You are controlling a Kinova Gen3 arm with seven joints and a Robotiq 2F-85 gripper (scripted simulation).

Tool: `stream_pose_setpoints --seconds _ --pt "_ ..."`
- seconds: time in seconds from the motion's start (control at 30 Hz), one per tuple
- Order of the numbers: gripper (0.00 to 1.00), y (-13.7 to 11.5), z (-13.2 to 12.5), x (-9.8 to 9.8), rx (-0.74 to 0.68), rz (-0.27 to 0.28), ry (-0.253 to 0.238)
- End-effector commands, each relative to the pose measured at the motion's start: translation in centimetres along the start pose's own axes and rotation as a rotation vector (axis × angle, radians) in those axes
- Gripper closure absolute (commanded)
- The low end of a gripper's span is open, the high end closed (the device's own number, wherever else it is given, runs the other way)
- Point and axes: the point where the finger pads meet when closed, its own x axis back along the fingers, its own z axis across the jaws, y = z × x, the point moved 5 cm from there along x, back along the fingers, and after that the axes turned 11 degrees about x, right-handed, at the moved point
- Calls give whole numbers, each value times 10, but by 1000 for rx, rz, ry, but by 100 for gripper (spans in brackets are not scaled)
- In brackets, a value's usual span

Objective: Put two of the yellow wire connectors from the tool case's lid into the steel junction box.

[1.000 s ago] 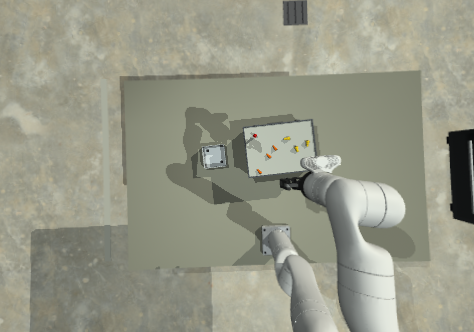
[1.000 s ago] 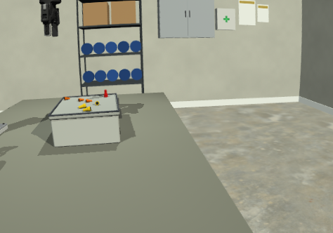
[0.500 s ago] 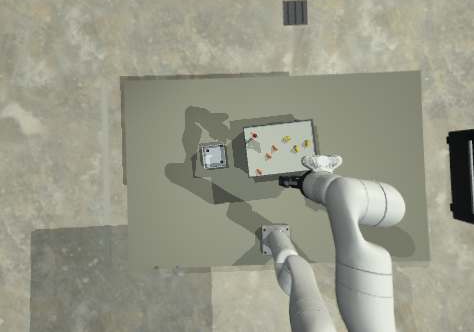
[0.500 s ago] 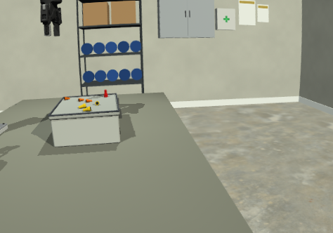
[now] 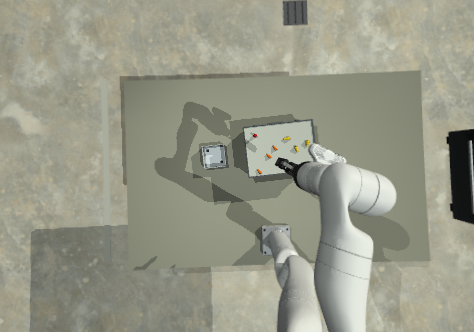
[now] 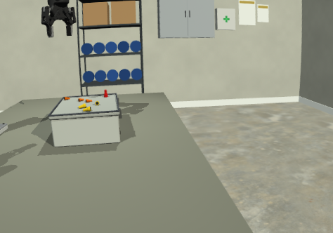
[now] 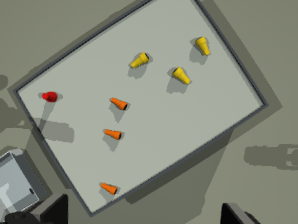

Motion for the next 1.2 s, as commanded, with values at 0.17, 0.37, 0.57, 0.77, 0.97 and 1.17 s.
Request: stream_pose_setpoints --seconds 0.17,0.37,0.57,0.77,0.97,1.17 --pt "0 -30 -8 -16 -402 -8 38" --pt "0 -46 -12 -25 -592 -1 38" --pt "0 -67 -15 -39 -813 8 37" --pt "0 -78 -15 -46 -916 13 36" --pt "0 -81 -15 -49 -944 14 36" --pt "0 -81 -15 -49 -944 14 36"
